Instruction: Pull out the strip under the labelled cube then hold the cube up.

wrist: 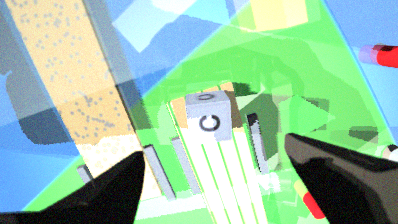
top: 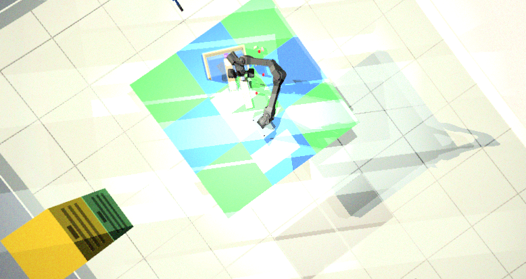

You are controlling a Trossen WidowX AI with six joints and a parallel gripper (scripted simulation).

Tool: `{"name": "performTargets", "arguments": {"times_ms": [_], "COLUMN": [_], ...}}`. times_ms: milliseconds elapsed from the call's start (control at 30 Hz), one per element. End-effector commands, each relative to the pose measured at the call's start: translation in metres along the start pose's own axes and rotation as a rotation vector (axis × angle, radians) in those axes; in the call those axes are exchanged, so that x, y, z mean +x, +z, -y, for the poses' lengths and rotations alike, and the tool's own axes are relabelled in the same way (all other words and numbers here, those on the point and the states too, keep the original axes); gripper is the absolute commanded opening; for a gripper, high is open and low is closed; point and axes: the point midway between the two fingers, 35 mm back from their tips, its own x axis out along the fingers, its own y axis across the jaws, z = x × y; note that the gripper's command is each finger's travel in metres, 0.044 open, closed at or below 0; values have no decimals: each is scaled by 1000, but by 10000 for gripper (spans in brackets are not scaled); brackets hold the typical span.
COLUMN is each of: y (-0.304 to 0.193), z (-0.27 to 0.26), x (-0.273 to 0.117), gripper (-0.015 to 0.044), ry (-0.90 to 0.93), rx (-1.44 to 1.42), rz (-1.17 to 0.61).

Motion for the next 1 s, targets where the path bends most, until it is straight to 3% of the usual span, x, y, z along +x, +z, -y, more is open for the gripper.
{"name": "performTargets", "arguments": {"times_ms": [0,100,967], "y": [3,3,3], "z": [0,0,1], "x": [6,10,53], "gripper": [309,250,250], "ry": [-5,-5,-7], "rx": [-7,-7,-7], "rz": [-3,-3,-2]}}
